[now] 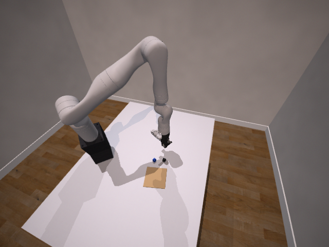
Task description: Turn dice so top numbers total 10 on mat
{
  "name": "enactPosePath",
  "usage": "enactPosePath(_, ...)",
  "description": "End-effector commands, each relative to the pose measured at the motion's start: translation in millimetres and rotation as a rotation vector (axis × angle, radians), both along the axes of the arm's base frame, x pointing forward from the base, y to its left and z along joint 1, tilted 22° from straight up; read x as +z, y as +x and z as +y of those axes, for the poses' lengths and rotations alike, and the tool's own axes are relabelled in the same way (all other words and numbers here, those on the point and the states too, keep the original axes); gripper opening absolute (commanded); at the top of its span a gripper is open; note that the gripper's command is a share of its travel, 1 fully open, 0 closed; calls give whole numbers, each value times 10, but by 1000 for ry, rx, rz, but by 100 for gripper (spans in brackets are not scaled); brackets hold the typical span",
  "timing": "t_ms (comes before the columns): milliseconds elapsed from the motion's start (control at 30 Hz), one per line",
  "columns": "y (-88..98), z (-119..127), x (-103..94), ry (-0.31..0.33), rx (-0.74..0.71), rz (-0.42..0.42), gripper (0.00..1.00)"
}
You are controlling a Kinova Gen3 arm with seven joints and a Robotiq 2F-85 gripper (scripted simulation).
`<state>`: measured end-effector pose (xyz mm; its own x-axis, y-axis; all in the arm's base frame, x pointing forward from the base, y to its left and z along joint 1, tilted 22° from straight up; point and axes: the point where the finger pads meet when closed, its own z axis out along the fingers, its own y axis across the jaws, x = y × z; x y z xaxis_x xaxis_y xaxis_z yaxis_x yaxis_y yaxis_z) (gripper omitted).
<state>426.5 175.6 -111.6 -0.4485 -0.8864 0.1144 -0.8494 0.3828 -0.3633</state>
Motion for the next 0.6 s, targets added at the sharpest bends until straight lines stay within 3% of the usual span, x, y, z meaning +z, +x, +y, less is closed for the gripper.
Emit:
enactPosePath(0, -27, 26, 40, 0, 7, 3, 15)
enactPosePath(300, -7, -61, 53, -9, 25, 2, 15)
enactPosePath(533, 48, -709, 172, -70, 166, 15, 15)
enactPosePath(567, 48, -709, 172, -70, 166, 15, 15)
